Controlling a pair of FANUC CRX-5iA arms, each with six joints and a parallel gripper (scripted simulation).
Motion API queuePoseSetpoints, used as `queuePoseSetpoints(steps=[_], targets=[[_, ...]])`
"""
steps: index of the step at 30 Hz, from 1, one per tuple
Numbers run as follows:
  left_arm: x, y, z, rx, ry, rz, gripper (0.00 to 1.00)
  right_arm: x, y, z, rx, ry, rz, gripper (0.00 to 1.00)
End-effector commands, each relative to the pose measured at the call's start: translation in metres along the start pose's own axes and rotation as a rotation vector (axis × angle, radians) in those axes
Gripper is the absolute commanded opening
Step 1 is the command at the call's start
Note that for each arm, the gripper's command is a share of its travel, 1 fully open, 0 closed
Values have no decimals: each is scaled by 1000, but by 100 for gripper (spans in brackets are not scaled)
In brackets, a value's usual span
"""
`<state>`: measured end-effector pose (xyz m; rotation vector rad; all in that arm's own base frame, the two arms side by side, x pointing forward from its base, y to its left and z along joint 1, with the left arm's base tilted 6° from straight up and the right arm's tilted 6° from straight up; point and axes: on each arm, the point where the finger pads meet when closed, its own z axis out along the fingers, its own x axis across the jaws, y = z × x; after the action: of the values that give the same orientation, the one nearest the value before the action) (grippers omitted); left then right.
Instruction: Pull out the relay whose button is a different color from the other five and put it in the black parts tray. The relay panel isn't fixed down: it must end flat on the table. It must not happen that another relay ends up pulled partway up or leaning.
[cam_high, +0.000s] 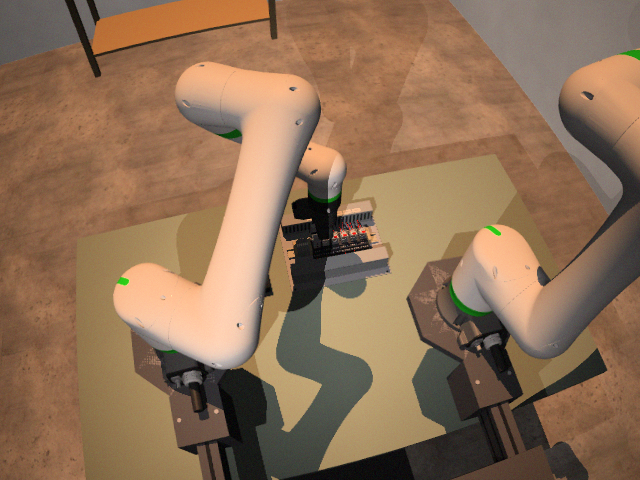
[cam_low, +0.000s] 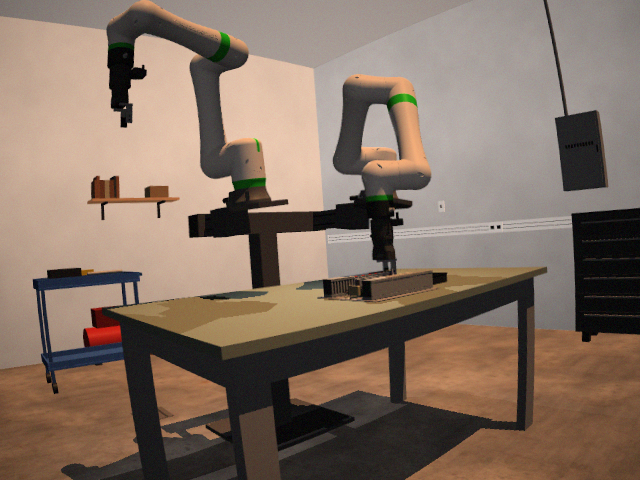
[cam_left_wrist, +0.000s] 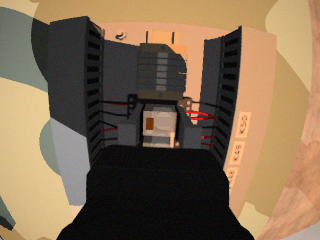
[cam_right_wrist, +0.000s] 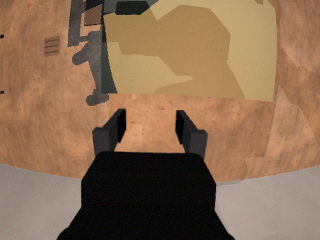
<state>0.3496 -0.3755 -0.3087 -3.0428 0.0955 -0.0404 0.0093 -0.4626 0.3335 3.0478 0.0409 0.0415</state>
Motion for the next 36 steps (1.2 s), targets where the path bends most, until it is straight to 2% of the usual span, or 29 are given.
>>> queuePoseSetpoints(steps=[1,28,32,36], targets=[[0,1,-1,-1,7,0,0,0,0,-1,-2,0,0,100],[-1,1,-1,-1,51,0,0,0,0,-1,-2,0,0,100],[-1,1,-1,-1,46,0,0,0,0,-1,-2,0,0,100],[-1,1,-2,-1,17,0,0,0,0,-1,-2,0,0,100]])
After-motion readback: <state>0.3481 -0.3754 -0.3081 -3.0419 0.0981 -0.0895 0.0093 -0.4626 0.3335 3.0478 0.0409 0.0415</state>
